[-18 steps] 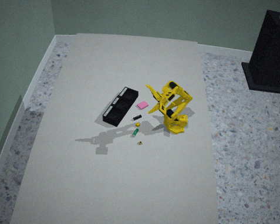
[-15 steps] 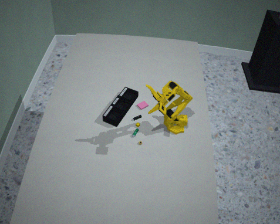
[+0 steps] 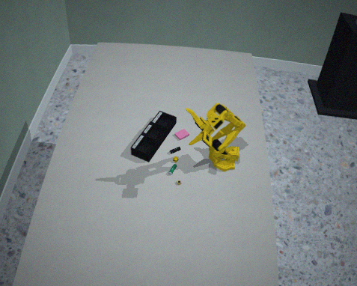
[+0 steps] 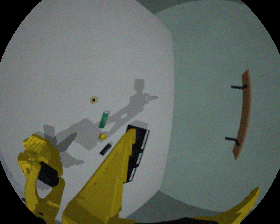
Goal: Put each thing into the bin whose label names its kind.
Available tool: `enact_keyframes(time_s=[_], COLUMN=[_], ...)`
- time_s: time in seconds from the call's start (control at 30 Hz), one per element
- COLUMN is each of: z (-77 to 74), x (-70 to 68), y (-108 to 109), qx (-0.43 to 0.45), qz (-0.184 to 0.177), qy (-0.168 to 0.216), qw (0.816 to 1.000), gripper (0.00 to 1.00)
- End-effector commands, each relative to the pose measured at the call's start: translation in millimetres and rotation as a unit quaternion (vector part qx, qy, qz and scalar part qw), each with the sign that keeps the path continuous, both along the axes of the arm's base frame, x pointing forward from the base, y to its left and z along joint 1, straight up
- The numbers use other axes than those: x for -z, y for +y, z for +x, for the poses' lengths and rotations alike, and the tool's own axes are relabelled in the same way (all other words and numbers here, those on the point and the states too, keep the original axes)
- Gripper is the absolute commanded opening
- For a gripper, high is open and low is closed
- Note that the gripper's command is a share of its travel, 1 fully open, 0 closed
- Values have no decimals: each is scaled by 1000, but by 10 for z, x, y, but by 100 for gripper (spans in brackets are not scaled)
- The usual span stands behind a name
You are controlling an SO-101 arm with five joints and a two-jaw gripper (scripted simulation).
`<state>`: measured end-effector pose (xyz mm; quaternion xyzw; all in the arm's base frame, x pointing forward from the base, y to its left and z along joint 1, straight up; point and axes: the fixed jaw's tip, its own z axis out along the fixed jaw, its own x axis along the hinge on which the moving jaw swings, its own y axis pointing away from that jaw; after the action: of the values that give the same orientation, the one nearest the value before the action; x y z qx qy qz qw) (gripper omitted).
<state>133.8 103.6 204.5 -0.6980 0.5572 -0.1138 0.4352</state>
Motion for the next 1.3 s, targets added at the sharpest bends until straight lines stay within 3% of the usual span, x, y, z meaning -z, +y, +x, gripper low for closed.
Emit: enact_keyframes(time_s=[0.0,0.2,0.43,0.5,0.63,0.67,0.8,0.87,0.9,0.97,1.07,1.2,1.23,1.27], z=[0,33,152,152,228,231,278,295,300,311,313,315,316,313], x=[-4,37,201,201,337,341,453,521,528,594,599,718,722,747], y=[-2,-33,-177,-177,-318,-321,-452,-533,-543,-628,-635,-795,-801,-838], qx=[0,29,147,147,251,254,343,396,403,456,460,555,559,579], qz=[1,7,34,34,60,61,85,100,101,117,118,145,147,153], qy=[-1,23,110,110,177,179,230,258,261,286,288,328,330,337], qw=[1000,999,982,982,950,949,907,876,871,834,831,750,747,727], gripper=[100,100,100,100,100,100,100,100,100,100,100,100,100,100])
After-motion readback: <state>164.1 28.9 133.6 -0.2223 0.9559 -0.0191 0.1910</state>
